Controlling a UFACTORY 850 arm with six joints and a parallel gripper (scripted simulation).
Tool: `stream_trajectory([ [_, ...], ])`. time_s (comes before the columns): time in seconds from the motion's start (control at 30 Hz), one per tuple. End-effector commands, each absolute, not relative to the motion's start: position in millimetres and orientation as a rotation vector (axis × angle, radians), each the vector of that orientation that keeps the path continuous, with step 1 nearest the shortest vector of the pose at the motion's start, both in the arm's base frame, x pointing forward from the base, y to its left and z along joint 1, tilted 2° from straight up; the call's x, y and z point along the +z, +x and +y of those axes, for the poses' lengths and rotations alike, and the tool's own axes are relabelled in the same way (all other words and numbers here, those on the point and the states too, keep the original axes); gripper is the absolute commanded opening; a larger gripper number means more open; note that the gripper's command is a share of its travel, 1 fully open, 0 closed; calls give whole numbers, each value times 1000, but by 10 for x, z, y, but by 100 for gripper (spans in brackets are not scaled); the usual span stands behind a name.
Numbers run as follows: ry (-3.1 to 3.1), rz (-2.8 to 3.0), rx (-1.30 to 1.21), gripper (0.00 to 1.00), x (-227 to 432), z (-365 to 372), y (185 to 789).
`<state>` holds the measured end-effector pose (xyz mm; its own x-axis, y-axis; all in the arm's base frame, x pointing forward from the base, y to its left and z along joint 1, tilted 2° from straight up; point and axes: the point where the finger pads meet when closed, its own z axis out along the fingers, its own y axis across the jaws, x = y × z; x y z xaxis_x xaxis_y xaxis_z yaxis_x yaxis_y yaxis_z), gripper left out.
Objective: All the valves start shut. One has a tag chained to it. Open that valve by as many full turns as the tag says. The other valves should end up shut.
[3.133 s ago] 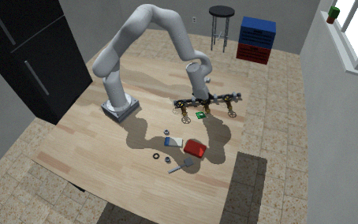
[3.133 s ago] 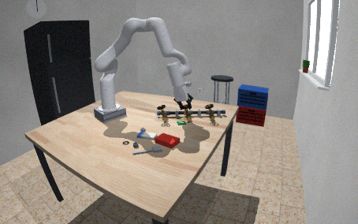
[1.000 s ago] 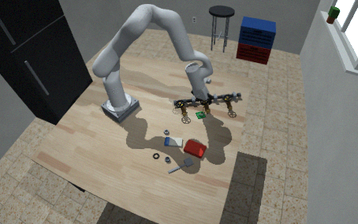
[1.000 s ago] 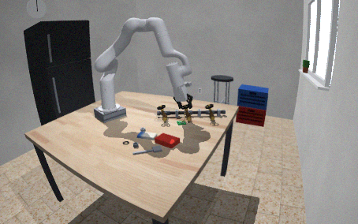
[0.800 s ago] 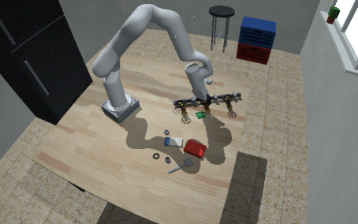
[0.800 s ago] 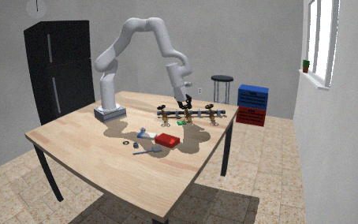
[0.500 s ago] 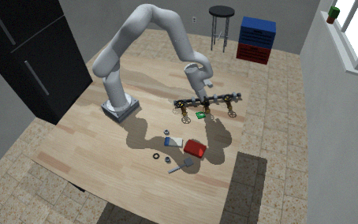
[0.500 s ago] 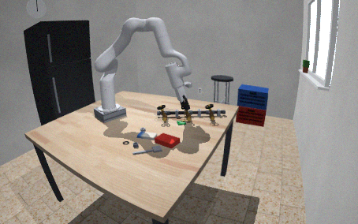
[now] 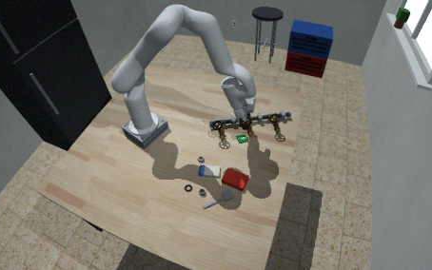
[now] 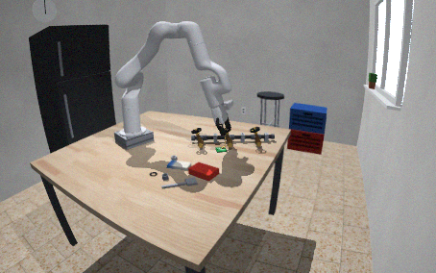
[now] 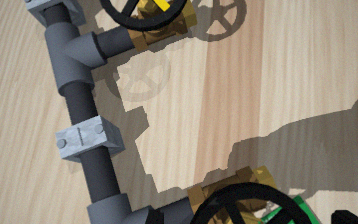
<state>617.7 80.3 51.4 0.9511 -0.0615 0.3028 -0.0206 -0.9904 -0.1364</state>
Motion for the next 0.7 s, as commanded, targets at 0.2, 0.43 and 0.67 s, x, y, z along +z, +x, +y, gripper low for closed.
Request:
stream_trajectory([
  [0.2, -2795, 831, -388, 100, 526, 806, 6188],
  [0.43, -2596, 1258, -342, 100, 526, 806, 6188],
  [0.67, -2418, 1541, -301, 100, 526, 806, 6188],
])
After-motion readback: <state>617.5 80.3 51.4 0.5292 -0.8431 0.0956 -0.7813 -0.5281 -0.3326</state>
